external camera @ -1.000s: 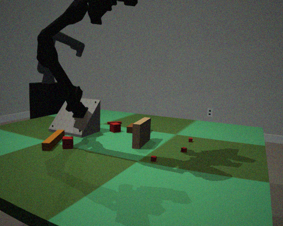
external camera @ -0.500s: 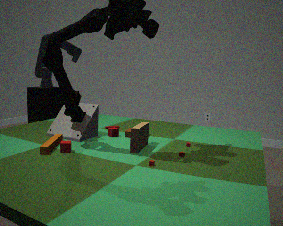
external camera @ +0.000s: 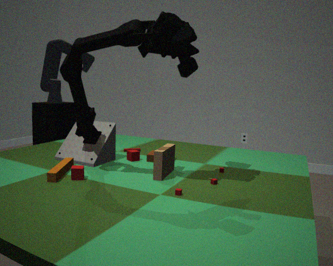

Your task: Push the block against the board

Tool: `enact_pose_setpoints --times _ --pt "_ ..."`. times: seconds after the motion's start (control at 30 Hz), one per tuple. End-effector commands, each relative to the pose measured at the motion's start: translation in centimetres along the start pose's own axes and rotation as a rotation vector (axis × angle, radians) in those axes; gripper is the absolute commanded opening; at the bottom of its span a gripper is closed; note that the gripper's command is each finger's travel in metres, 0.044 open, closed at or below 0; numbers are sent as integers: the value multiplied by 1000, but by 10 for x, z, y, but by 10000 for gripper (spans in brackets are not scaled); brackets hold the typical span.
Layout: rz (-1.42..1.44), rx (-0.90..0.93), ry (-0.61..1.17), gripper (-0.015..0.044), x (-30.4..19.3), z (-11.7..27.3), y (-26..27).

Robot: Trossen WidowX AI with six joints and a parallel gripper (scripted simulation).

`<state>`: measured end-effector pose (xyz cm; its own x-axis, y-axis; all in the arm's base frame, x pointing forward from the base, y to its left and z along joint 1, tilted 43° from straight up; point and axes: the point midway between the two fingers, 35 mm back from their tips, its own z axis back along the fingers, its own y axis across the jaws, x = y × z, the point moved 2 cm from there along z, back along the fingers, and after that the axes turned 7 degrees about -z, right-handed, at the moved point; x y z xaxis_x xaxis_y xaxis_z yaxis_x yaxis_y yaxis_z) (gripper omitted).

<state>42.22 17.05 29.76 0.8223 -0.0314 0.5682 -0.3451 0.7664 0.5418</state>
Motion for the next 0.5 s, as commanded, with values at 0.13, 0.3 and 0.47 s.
enact_pose_setpoints --times 0.13,0.3,0.47 --pt "-99 -231 101 0 -25 -28 -46" --pt "-142 -384 168 0 -43 -40 -74" --pt "-170 -539 236 0 -62 -47 -100"
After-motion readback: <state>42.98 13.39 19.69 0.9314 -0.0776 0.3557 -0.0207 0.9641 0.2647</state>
